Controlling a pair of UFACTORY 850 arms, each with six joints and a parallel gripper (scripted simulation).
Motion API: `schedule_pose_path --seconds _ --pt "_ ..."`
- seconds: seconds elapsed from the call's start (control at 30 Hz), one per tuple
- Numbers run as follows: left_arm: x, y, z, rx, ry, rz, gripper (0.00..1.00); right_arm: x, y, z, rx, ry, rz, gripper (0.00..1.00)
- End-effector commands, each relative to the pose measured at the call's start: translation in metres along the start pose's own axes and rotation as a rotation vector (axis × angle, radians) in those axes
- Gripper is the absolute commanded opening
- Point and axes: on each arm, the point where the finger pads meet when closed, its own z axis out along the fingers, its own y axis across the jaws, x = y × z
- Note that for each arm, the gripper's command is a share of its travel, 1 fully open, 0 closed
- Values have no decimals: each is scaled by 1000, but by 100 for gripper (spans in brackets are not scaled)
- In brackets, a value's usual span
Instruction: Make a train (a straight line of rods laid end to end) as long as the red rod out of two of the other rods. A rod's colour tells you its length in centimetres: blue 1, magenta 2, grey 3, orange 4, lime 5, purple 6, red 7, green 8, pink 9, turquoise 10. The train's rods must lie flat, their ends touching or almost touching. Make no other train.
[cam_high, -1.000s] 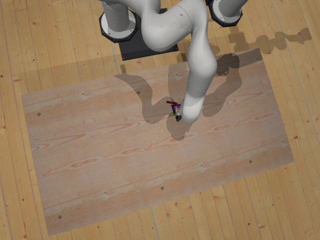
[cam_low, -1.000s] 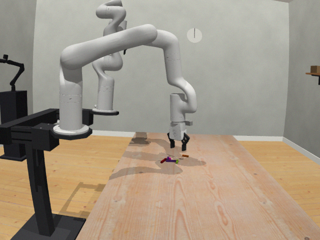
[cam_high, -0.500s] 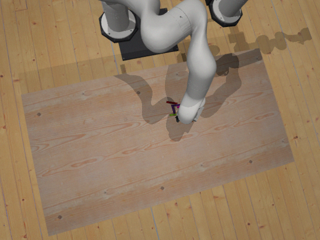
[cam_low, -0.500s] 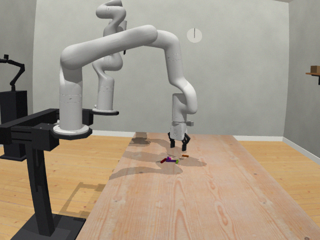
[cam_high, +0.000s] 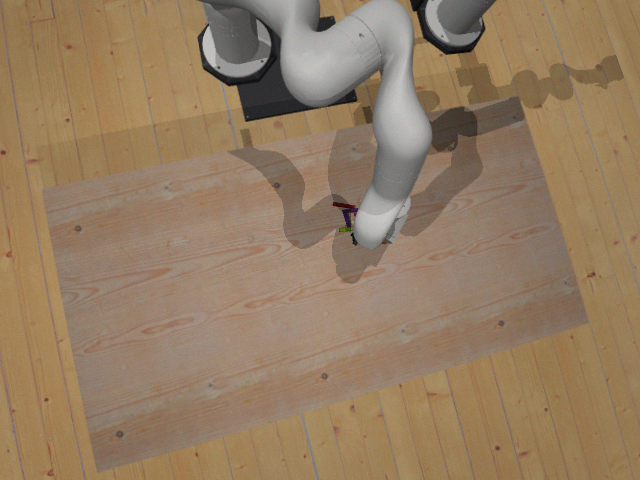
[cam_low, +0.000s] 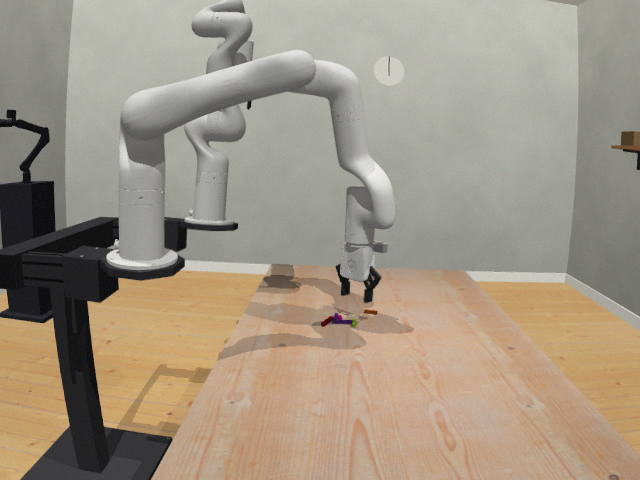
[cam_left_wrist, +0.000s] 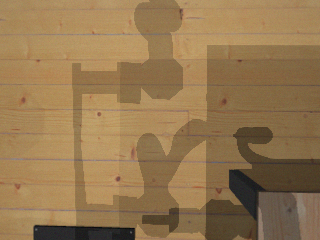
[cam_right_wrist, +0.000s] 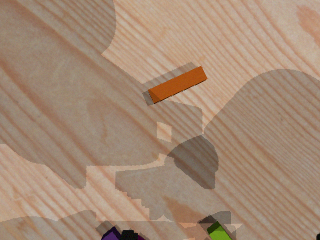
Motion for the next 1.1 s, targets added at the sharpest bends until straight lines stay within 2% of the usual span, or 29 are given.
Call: schedule_pose_path --seconds 0.0,1.07 --pt "0 0 -1 0 2 0 100 1 0 -1 0 2 0 100" --pt "0 0 -1 0 2 0 100 1 0 -1 0 2 0 100"
